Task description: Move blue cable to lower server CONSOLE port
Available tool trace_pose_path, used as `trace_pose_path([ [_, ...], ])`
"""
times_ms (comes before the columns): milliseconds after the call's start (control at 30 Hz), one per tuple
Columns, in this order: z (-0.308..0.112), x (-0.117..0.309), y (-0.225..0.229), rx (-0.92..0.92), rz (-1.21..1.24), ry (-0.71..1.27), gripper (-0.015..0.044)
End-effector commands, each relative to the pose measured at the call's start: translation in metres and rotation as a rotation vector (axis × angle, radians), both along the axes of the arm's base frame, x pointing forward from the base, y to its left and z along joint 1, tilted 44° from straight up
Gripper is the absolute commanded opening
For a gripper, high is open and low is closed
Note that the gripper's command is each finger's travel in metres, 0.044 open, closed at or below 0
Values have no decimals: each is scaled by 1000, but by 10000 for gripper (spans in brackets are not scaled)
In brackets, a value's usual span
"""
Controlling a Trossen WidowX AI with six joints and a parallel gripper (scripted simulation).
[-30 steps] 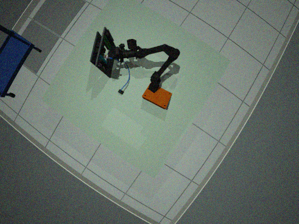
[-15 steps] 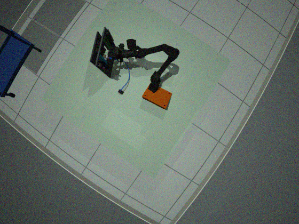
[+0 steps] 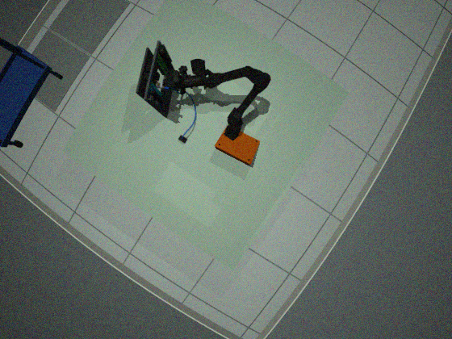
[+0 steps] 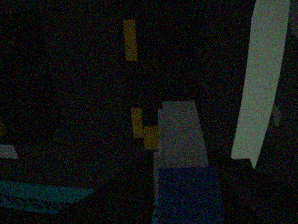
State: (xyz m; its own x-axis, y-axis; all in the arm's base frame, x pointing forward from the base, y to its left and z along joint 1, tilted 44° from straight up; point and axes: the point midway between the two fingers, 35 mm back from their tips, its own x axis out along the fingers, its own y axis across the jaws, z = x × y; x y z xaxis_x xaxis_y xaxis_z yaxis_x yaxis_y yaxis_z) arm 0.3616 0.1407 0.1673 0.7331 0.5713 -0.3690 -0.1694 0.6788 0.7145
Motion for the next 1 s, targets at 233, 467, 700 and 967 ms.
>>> trace_pose_path([
  [233,0,3,2,4,4,-1,0],
  [467,0,4,2,4,4,-1,0],
  [700,-1,5,3,4,4,-1,0],
  [967,-1,7,3,4,5,-2,0],
])
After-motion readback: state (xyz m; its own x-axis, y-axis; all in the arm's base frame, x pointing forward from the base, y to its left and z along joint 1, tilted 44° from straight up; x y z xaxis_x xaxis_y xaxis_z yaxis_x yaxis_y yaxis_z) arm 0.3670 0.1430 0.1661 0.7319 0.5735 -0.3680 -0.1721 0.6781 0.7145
